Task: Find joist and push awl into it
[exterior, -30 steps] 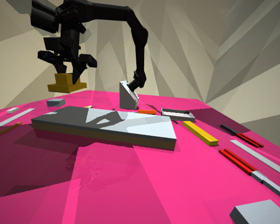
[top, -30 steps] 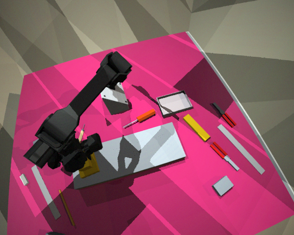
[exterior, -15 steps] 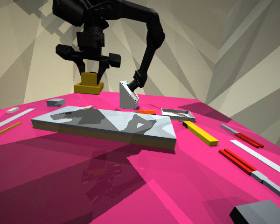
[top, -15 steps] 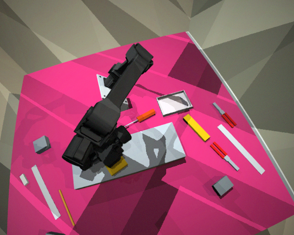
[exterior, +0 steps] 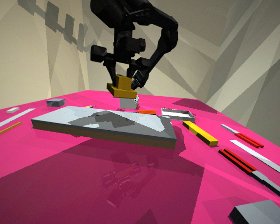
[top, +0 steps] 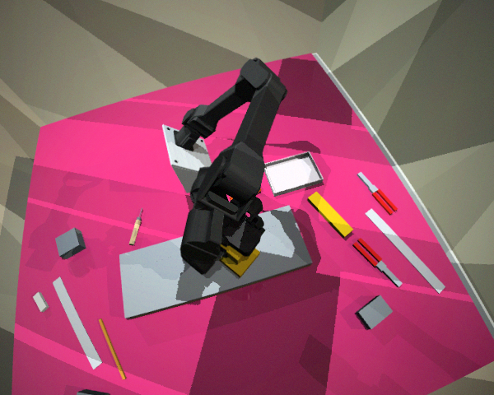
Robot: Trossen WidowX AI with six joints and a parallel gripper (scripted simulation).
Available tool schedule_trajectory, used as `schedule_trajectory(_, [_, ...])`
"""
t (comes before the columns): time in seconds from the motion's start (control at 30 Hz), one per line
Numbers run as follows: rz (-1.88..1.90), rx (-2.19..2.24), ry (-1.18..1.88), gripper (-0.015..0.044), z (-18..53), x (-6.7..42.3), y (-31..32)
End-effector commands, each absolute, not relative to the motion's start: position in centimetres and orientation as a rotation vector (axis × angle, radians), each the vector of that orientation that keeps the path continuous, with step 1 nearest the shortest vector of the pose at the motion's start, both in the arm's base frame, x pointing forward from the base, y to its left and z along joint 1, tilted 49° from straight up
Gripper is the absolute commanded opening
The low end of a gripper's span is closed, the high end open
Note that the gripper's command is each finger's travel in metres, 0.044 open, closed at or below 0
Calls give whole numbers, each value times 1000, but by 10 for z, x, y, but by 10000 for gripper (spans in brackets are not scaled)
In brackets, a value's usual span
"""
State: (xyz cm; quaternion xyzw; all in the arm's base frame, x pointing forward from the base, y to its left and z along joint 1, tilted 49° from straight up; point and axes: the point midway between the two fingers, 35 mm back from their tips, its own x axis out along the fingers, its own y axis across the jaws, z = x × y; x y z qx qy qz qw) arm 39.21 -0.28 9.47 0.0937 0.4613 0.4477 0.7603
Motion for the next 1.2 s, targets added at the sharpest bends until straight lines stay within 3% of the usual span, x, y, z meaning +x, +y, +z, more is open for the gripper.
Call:
schedule_trajectory(0.0, [1008,161,955,0,115,387,11])
schedule_trajectory(1.17, [1388,-180,593,0,231,258,146])
